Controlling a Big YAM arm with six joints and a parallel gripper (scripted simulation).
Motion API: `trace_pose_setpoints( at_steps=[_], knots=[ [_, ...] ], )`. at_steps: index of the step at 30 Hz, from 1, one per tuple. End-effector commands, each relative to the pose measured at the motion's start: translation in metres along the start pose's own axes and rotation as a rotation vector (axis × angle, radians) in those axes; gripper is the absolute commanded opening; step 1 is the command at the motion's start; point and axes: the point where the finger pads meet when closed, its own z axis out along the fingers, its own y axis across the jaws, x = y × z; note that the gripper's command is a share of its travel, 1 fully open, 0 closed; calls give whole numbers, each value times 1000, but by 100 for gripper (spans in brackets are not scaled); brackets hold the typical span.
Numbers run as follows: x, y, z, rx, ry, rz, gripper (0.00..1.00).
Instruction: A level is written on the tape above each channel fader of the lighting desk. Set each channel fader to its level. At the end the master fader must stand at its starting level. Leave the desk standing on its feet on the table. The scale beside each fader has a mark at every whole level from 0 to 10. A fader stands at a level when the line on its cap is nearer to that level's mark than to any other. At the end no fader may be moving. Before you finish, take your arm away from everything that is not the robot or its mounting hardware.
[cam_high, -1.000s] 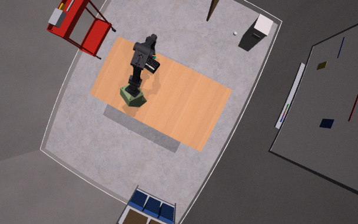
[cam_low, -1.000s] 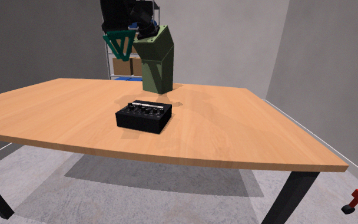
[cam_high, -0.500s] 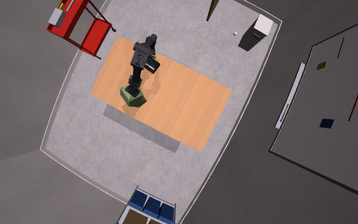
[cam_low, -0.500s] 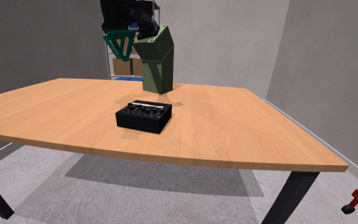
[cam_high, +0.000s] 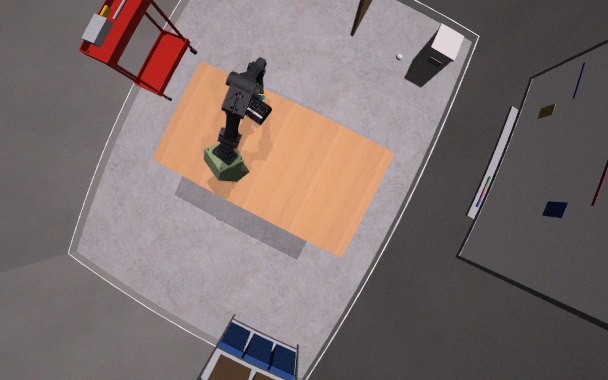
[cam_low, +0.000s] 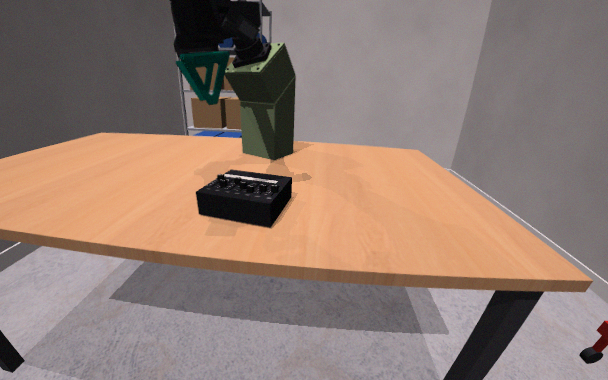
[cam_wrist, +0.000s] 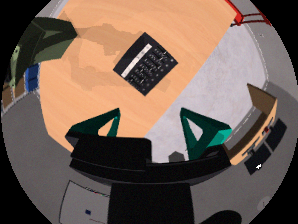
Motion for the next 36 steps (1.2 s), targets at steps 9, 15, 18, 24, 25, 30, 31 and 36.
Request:
trace_pose_setpoints(
  at_steps=[9,15,18,24,25,30,31,36],
  knots=[
    [-20,-1,13,5,13,395,100],
    [-33,1,24,25,33,716,100],
    [-40,3,29,38,40,852,100],
    [-46,-1,33,60,42,1093,100],
    [-52,6,37,58,45,1138,100],
    [-63,14,44,87,55,1377,100],
    [-57,0,39,102,51,1422,100],
    [-68,14,47,110,54,1642,100]
  ],
)
